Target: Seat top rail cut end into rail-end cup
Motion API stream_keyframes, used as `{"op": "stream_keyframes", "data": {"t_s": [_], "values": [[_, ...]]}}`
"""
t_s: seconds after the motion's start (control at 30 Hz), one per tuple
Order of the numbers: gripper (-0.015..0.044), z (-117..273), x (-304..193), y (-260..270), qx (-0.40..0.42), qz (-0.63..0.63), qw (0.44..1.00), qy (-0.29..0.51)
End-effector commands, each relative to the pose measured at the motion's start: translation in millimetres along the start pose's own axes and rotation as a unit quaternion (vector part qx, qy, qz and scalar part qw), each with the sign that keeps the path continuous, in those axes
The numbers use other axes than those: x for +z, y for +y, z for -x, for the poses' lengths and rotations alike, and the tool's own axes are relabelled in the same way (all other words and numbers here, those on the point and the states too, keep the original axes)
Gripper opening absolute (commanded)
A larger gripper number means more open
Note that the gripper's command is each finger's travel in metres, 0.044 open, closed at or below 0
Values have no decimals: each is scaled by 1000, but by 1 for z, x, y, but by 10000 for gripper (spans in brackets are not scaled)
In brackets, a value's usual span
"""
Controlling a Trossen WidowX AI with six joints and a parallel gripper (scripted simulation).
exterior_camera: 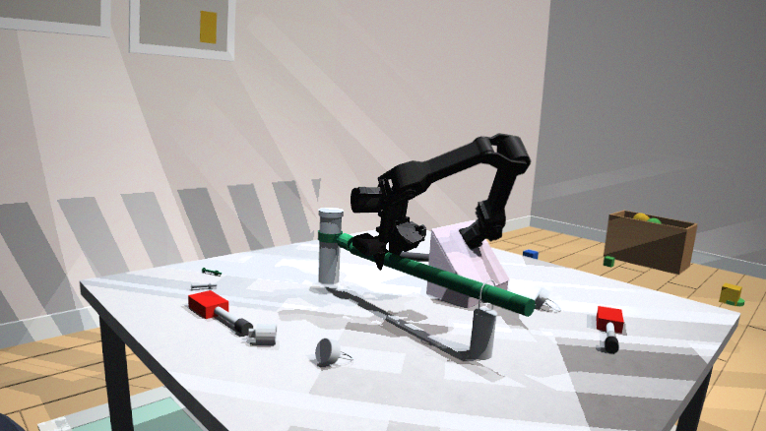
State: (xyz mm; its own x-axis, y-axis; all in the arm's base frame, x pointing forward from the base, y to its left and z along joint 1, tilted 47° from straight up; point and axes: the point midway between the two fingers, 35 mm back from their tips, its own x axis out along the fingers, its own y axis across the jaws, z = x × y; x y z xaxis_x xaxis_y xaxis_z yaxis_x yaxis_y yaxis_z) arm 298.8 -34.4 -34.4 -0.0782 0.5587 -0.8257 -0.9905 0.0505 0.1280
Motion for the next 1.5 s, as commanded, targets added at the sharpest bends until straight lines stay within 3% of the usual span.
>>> {"op": "stream_keyframes", "data": {"t_s": [0.0, 1.47], "values": [[0, 10, -12, -9, -16, -4, 1000, 14], [0, 10, 6, -5, -2, 2, 1000, -1]]}}
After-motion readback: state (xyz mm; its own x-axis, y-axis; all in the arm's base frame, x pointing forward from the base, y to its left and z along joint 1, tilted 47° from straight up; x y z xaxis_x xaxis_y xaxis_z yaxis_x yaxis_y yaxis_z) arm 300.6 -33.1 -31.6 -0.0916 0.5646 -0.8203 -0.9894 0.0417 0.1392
